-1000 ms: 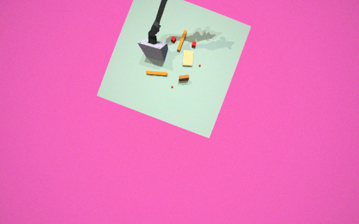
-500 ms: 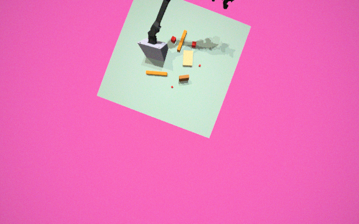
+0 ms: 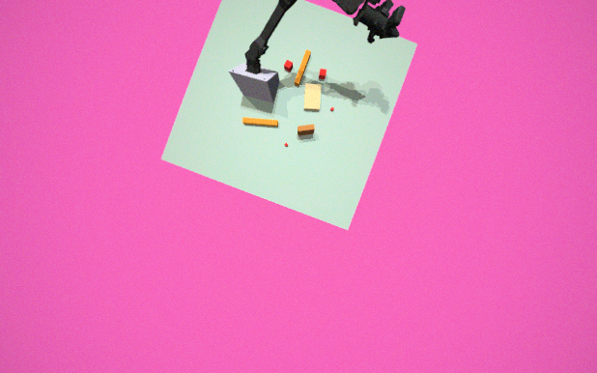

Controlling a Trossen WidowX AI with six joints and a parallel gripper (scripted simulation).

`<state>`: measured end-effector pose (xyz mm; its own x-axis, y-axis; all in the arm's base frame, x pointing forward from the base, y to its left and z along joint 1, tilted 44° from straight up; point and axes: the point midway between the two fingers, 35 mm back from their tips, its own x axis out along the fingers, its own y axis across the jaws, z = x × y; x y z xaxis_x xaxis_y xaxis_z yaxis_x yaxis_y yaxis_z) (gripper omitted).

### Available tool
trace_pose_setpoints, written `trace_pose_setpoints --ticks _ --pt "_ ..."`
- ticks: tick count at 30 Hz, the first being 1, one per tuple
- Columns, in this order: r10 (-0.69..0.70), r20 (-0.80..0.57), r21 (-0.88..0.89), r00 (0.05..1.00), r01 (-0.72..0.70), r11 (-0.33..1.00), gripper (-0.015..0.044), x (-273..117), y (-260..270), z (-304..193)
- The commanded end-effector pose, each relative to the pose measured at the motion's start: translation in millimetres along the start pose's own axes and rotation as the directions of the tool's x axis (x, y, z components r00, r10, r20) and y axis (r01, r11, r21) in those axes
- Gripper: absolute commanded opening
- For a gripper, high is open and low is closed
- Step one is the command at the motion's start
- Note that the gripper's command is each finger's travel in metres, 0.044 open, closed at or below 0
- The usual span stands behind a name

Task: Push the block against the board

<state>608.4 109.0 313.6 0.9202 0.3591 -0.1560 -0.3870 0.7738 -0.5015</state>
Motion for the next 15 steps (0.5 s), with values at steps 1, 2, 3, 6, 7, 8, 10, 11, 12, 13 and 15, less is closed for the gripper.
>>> trace_pose_setpoints --ticks 1,2,3,6,7,8,10,11,12,13,15 --pt "0.046 -0.080 0.085 0.996 -0.039 0.996 0.0000 9 4 -38" --pt "0.055 -0.099 0.105 0.994 -0.045 0.993 0.0000 10 4 -47" --pt "0.065 -0.118 0.126 0.991 -0.050 0.991 0.0000 11 4 -56" --pt "0.095 -0.174 0.189 0.980 -0.061 0.980 0.0000 13 6 -83" --pt "0.105 -0.192 0.210 0.976 -0.064 0.976 0.0000 13 6 -92" --pt "0.115 -0.210 0.232 0.971 -0.065 0.971 0.0000 14 7 -101" --pt "0.136 -0.244 0.275 0.960 -0.066 0.959 0.0000 14 8 -119" --pt "0.147 -0.261 0.297 0.954 -0.066 0.953 0.0000 14 9 -128" --pt "0.158 -0.277 0.319 0.948 -0.064 0.946 0.0000 13 9 -137" --pt "0.169 -0.293 0.340 0.941 -0.062 0.938 0.0000 13 10 -145" --pt "0.191 -0.324 0.384 0.927 -0.056 0.922 0.0000 11 12 -163"
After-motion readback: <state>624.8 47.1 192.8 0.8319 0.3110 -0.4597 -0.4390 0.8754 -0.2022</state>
